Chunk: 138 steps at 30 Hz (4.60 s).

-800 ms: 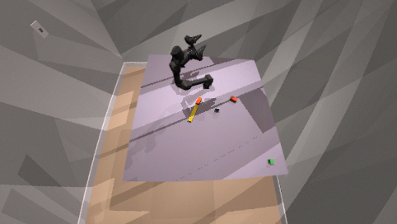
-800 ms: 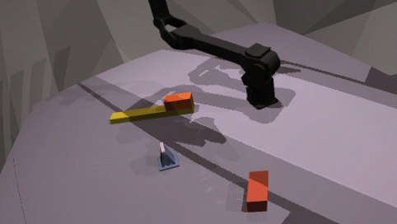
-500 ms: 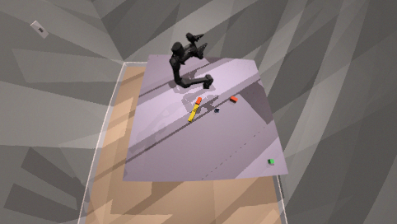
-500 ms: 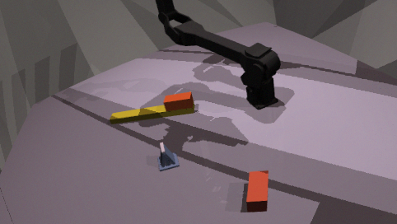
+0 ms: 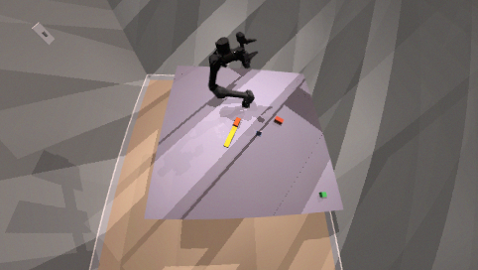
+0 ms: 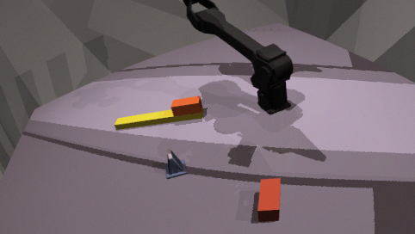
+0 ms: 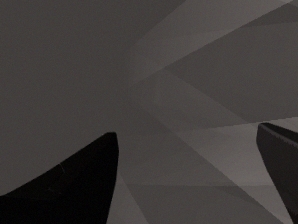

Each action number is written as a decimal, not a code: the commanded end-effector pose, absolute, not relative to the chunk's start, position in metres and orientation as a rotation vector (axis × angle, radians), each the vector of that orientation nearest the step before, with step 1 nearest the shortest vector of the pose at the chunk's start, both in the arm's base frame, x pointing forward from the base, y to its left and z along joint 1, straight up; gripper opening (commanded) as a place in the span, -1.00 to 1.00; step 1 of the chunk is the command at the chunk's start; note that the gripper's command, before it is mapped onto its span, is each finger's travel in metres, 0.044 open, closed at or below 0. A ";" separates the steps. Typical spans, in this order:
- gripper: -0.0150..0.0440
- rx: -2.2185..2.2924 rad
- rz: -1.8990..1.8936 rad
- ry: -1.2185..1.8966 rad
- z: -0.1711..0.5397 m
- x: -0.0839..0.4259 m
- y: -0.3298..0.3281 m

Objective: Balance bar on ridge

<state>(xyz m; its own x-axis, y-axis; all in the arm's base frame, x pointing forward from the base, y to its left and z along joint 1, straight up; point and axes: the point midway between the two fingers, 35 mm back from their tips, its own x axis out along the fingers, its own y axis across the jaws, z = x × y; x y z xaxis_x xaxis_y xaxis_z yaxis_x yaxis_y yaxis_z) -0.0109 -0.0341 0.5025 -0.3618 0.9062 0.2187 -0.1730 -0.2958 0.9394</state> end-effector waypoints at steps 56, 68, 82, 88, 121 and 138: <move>0.58 0.491 0.801 0.751 0.425 0.092 0.150; 0.58 0.397 0.603 0.783 0.396 0.141 0.155; 0.58 0.307 0.385 0.853 0.358 0.198 0.140; 0.58 0.276 0.296 0.893 0.340 0.220 0.128; 0.58 0.204 -0.113 1.196 0.236 0.297 0.007; 0.58 0.248 -0.257 1.389 0.181 0.295 -0.070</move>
<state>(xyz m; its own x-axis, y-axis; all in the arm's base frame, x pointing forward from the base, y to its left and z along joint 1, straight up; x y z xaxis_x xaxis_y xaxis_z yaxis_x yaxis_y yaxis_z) 0.2983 -0.0547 0.1920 0.2067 -0.0270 -0.9780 0.3015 0.9527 0.0374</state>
